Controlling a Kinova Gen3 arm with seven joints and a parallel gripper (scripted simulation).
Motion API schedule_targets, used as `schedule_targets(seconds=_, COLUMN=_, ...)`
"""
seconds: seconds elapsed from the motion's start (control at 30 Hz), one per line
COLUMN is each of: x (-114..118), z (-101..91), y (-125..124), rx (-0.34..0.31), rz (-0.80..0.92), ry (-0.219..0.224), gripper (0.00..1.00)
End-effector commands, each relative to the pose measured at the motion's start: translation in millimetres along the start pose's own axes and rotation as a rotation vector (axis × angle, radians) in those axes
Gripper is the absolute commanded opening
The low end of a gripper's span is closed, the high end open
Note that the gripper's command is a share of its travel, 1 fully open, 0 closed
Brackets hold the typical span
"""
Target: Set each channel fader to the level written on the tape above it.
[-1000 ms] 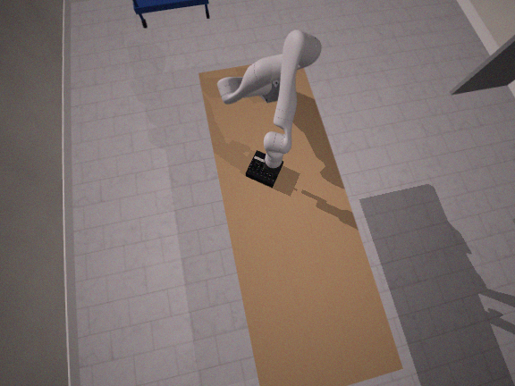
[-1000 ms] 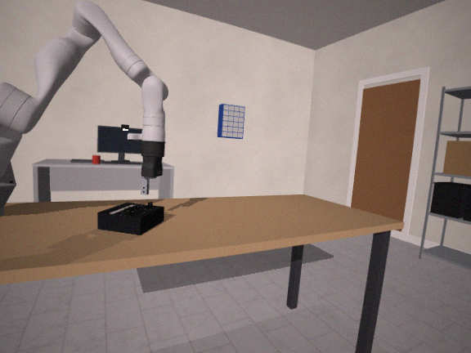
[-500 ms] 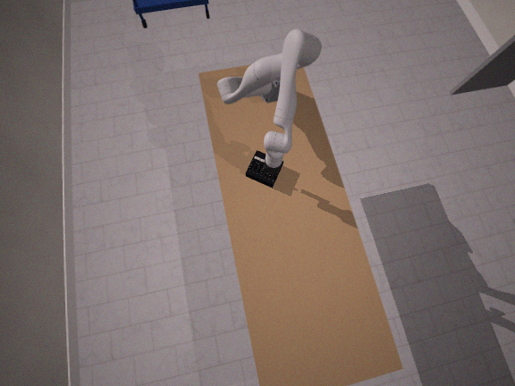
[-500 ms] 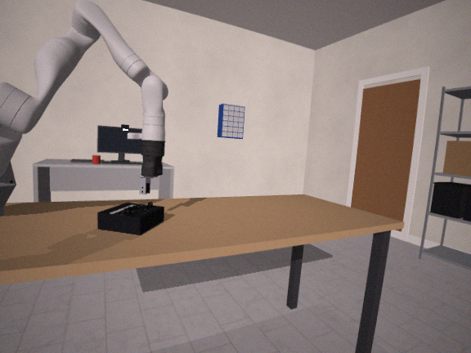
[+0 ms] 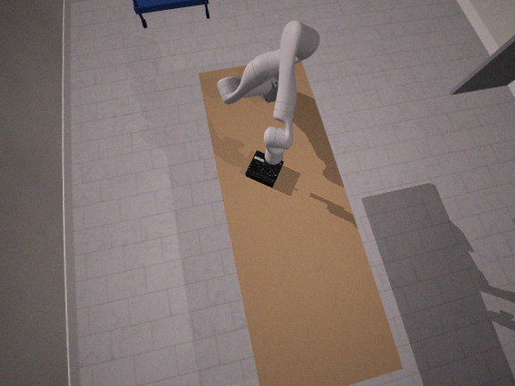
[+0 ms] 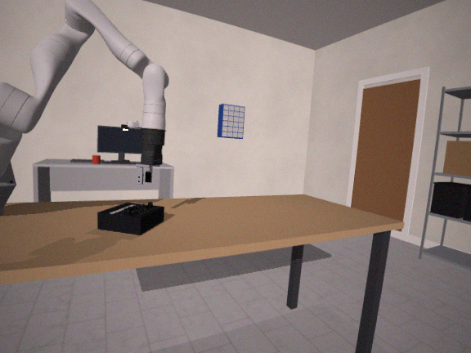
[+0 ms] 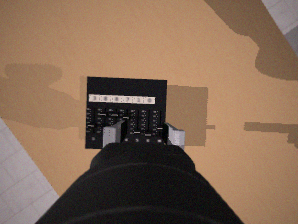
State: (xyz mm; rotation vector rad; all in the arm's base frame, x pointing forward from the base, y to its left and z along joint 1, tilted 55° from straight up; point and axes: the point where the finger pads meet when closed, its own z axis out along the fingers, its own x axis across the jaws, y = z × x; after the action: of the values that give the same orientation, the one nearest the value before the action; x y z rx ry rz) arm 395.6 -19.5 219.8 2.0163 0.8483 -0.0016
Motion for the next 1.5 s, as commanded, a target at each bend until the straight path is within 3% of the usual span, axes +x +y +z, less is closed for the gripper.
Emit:
schedule_targets(seconds=0.0, x=7, z=-18.0, y=0, rx=-0.010, rz=-0.011, ry=0.018, gripper=1.00)
schedule_targets(seconds=0.37, x=6, z=-43.2, y=0, rx=-0.010, rz=-0.011, ry=0.018, gripper=1.00)
schedule_targets(seconds=1.47, x=6, z=-43.9, y=0, rx=-0.010, rz=-0.011, ry=0.018, gripper=1.00)
